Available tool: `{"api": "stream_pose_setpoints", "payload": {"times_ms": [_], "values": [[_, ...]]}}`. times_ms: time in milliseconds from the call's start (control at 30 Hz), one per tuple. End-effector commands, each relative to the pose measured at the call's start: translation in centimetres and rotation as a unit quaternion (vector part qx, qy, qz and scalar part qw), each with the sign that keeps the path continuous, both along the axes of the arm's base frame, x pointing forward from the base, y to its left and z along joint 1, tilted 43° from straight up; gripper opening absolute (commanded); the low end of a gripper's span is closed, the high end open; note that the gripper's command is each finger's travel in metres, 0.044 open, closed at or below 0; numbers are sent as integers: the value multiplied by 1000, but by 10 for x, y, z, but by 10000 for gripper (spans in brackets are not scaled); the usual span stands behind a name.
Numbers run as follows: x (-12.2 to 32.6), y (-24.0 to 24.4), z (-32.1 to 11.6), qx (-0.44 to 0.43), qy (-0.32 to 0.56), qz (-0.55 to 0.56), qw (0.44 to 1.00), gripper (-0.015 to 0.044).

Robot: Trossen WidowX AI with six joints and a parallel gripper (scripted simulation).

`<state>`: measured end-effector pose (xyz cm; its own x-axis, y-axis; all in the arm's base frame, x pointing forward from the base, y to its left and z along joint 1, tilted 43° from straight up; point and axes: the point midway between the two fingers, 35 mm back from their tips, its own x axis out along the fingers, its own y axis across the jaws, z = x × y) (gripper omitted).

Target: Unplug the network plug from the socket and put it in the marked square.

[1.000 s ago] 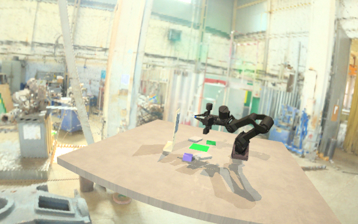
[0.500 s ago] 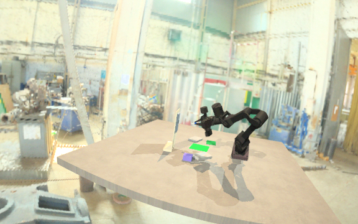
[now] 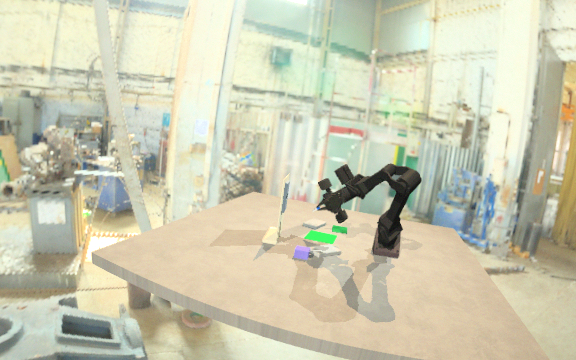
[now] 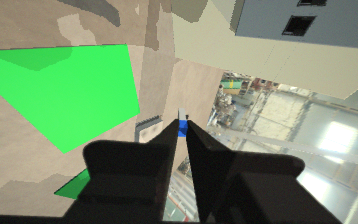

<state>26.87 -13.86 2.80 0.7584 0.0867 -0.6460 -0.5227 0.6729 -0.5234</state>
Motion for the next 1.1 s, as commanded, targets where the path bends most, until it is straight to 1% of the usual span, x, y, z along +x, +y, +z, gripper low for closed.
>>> {"api": "stream_pose_setpoints", "payload": {"times_ms": [0, 500, 1067], "values": [[-3, 2, -8, 16, 19, 24, 999, 0], [-23, 17, -30, 101, 77, 102, 987, 0], [-20, 29, -46, 102, 78, 103, 986, 0]]}}
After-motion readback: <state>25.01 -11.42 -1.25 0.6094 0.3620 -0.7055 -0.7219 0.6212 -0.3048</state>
